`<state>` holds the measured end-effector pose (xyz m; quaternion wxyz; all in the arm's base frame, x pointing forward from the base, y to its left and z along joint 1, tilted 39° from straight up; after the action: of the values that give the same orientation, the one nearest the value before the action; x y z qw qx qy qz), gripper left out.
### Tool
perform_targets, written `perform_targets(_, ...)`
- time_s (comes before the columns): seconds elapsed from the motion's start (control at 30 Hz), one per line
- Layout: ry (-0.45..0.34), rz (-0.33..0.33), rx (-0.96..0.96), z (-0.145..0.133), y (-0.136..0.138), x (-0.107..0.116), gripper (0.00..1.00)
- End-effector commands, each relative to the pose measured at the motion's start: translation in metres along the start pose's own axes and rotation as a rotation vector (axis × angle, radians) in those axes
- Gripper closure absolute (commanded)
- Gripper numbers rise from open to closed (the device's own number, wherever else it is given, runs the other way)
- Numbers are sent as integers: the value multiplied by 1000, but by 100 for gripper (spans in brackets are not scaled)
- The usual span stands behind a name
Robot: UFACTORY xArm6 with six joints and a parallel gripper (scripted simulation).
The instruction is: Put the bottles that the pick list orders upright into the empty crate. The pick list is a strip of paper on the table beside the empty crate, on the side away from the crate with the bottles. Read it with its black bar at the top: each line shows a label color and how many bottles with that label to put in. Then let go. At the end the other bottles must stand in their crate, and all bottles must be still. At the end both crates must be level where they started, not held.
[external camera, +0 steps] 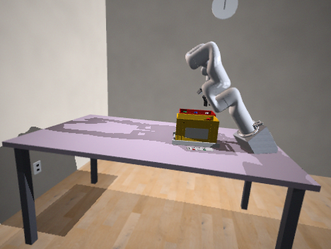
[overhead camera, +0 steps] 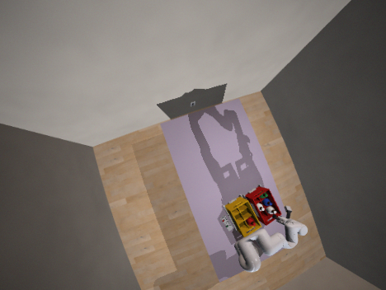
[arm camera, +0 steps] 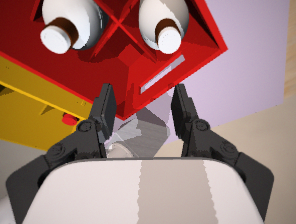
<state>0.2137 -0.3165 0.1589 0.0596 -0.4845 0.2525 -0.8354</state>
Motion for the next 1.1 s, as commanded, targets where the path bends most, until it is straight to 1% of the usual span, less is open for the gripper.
perform_targets(0.0,0,2,1,16,30,0,35)
perform_targets(0.57,0,2,1,17,32,0,35)
perform_targets(1.07,0,2,1,17,32,-17,35)
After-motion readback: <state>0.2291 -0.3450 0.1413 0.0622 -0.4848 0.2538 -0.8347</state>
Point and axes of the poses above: the point where the finger pads meet when closed, its own x axis back along the fingers, its own y axis across the jaws, z = x × y, the point moved 1 cm from there along x, back along the fingers, and after that the axes turned 14 degrees about x, right-handed, at the moved point
